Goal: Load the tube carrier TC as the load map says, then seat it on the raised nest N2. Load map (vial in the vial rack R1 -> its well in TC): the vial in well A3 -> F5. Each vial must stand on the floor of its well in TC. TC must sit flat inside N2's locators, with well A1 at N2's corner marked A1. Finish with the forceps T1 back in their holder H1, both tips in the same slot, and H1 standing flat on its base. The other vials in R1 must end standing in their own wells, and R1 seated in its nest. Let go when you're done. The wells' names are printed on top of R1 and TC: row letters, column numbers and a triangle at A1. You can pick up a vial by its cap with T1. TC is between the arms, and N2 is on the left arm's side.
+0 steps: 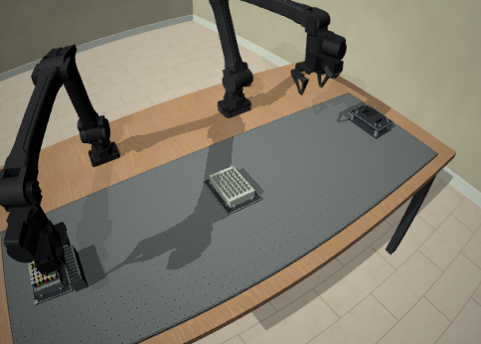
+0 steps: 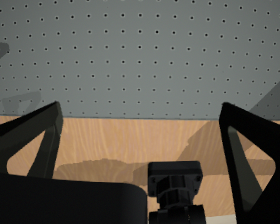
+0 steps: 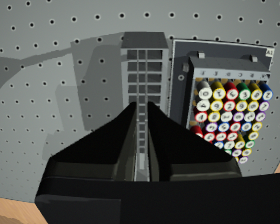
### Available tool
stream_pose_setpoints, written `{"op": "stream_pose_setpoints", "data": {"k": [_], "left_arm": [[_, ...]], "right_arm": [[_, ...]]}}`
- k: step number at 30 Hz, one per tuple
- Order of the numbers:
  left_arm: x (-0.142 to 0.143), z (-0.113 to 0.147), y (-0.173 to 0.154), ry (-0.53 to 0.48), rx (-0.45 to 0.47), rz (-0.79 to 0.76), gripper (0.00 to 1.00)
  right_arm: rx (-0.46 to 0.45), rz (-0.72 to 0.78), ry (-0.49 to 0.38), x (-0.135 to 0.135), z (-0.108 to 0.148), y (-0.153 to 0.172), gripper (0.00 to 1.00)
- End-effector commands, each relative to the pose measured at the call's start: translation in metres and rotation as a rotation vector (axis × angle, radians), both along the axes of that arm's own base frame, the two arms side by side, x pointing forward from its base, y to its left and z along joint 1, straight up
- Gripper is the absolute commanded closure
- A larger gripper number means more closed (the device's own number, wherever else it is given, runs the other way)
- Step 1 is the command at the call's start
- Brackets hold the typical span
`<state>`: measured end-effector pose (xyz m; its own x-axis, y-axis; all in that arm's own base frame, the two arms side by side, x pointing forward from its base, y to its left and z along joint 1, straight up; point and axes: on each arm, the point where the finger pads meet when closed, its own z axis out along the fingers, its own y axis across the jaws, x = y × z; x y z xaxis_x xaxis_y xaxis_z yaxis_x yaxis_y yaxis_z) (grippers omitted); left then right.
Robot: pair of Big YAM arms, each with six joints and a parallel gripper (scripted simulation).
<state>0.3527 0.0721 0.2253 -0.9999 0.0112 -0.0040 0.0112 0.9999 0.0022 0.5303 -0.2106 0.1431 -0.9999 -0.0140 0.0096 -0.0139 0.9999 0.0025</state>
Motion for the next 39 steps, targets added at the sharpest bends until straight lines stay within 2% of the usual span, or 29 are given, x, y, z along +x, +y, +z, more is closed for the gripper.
{"op": "stream_pose_setpoints", "data": {"k": [1, 39], "left_arm": [[0.008, 0.014, 0.000, -0.031, 0.005, -0.015, 0.00], [0.008, 0.014, 0.000, -0.031, 0.005, -0.015, 0.00]], "right_arm": [[-0.027, 0.001, -0.077, 0.020, 0.044, 0.000, 0.93], [-0.026, 0.001, -0.075, 0.018, 0.065, 0.001, 0.93]]}}
